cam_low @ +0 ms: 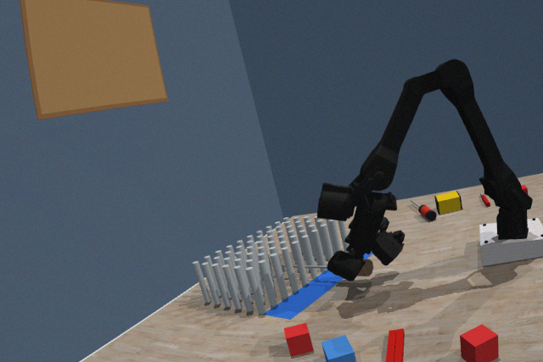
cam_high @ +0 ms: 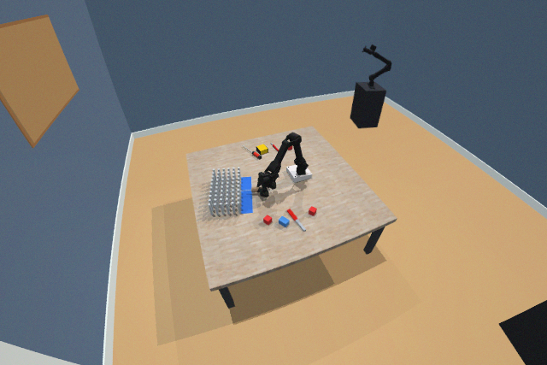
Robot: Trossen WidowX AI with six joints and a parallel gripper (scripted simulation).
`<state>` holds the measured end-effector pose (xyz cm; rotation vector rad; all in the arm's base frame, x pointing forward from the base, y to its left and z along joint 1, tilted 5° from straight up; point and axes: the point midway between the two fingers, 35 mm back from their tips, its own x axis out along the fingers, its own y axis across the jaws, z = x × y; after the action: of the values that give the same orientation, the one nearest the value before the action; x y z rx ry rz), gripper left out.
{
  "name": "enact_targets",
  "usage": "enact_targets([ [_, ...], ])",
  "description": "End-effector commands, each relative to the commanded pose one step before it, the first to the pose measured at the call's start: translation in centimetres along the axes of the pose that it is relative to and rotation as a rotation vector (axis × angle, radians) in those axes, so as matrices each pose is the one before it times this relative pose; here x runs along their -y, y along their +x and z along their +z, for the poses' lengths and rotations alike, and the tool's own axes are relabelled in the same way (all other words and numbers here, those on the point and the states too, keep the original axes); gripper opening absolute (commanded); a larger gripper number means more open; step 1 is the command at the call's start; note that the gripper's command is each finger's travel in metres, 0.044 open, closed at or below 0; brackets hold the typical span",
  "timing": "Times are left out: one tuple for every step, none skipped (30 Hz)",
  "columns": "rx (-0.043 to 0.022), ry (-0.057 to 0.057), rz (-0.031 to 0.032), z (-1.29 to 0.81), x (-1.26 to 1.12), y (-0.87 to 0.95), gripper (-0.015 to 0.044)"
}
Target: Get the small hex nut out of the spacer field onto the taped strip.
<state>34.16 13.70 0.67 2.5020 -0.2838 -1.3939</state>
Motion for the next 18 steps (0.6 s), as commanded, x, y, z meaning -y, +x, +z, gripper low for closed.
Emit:
enact_targets([
  [-0.00723, 0.0038, -0.00205, -0.647, 0.012, 0.167, 0.0],
  [-0.00009, 0.0, 0.00001, -0.066, -0.001, 0.042, 0.0],
  [-0.00009, 0.0, 0.00001, -0.066, -0.001, 0.042, 0.0],
  [-0.00009, 0.0, 0.00001, -0.066, -0.001, 0.042, 0.0],
  [-0.00009, 0.0, 0.00001, -0.066, -0.001, 0.042, 0.0],
  [-0.00009, 0.0, 0.00001, -0.066, -0.001, 0.042, 0.0],
  [-0.00009, 0.0, 0.00001, -0.066, -0.001, 0.042, 0.0],
  [-0.00009, 0.0, 0.00001, -0.066, -0.001, 0.042, 0.0],
  [-0.00009, 0.0, 0.00001, -0.066, -0.003, 0.043, 0.0],
  [-0.00009, 0.0, 0.00001, -0.066, -0.003, 0.043, 0.0],
  [-0.00009, 0.0, 0.00001, -0.066, -0.003, 0.043, 0.0],
  [-0.00009, 0.0, 0.00001, -0.066, -0.004, 0.043, 0.0],
  [-0.00009, 0.0, 0.00002, -0.066, -0.004, 0.043, 0.0],
  [-0.00009, 0.0, 0.00002, -0.066, -0.004, 0.043, 0.0],
  [-0.0001, 0.0, 0.00002, -0.066, -0.004, 0.043, 0.0],
  [-0.0001, 0.0, 0.00002, -0.066, -0.004, 0.043, 0.0],
  [-0.0001, 0.0, 0.00002, -0.066, -0.005, 0.043, 0.0],
  [-0.0001, 0.0, 0.00002, -0.065, -0.005, 0.044, 0.0],
])
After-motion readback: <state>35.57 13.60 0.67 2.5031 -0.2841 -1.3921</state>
